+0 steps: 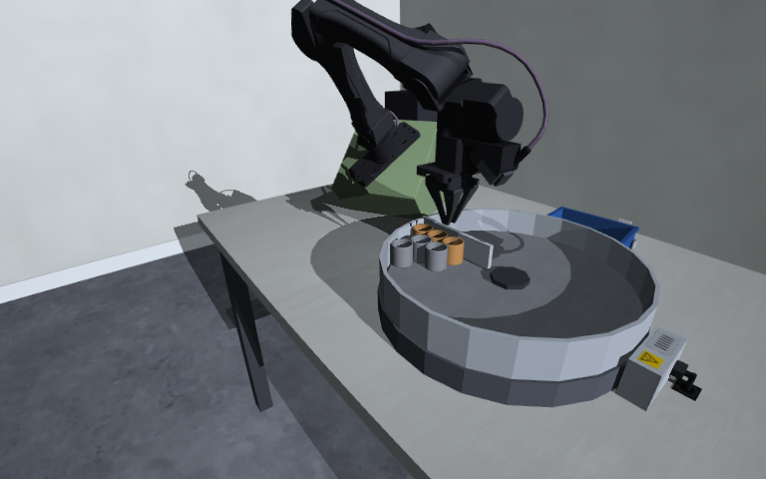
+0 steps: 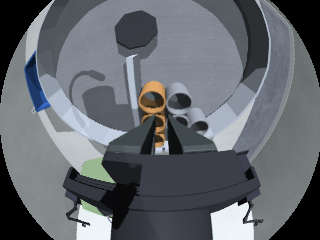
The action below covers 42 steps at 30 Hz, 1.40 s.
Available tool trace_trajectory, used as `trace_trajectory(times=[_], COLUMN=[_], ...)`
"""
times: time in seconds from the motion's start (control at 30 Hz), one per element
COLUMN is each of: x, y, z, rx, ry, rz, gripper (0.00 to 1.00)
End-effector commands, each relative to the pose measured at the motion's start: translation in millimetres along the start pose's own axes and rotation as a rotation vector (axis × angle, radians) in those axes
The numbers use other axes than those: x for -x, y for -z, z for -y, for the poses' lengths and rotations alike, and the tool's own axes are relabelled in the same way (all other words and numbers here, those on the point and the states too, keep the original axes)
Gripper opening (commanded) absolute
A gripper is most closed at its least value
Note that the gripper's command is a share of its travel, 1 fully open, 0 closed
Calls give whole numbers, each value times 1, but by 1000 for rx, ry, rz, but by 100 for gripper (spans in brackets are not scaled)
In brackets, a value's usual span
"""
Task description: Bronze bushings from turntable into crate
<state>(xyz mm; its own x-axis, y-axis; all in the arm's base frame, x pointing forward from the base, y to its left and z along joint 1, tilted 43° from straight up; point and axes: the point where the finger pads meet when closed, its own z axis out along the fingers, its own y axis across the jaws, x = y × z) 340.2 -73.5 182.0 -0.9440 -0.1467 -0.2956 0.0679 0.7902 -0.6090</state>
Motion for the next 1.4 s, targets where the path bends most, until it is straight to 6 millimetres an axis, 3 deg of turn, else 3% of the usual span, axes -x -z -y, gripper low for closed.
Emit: trace_trajectory(times=[0.0,0.77,0.83,0.87,1.0,1.1,1.37], x=[18,18,16,4,5,19,21], y=[15,14,2,-11,-24,-4,-3], z=[2,1,-2,-5,-4,4,6], rx=[3,4,11,10,10,10,4], ry=[-19,-16,-6,10,10,-20,-26], rz=[69,68,43,8,8,77,82], gripper=[15,15,15,15,15,15,15])
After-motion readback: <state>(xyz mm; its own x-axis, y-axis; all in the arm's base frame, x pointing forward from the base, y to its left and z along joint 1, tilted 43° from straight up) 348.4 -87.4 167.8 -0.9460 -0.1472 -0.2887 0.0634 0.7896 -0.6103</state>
